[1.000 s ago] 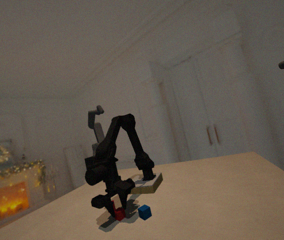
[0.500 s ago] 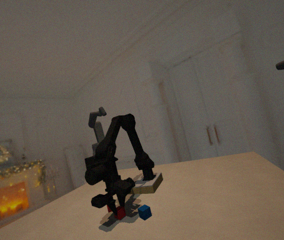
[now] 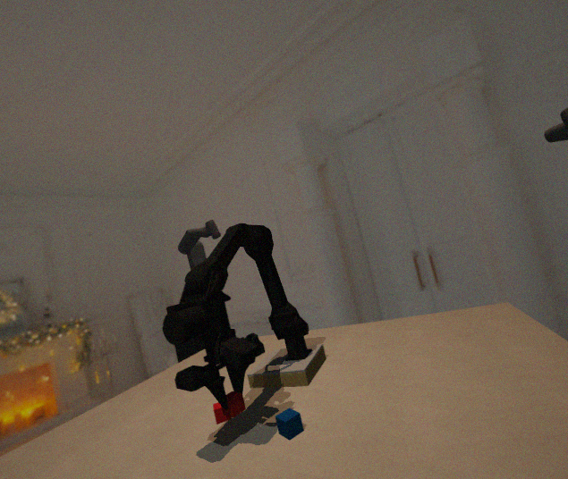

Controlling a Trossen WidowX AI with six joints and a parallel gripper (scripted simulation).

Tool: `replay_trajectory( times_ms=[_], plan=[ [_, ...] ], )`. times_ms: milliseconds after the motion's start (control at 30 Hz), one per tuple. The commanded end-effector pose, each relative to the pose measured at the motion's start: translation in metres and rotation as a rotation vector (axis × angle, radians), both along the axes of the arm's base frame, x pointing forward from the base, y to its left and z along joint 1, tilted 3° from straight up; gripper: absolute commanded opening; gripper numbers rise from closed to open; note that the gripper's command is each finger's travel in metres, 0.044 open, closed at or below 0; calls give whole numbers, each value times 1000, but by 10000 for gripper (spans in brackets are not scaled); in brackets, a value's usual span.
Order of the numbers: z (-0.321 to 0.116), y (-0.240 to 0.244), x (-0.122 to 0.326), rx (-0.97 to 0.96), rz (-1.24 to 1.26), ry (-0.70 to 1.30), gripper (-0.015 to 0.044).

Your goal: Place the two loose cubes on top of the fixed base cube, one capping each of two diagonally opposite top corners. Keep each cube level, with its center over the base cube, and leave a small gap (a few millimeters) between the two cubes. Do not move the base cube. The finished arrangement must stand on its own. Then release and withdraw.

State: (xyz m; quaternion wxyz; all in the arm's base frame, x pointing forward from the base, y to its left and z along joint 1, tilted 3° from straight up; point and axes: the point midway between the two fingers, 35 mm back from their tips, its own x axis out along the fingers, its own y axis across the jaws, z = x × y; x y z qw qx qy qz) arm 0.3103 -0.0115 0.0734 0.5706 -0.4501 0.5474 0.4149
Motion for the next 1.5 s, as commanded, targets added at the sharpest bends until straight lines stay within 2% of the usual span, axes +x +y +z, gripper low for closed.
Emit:
replay_trajectory(
  times_ms=[0,433,600,1467],
  plan=[
    [17,0,0,-6,-5,-6,105],
    [57,1,-8,-5,-5,-6,105],
    [59,3,-9,-4,-22,-6,105],
    [28,68,-23,41,-696,-17,105]
  ],
)
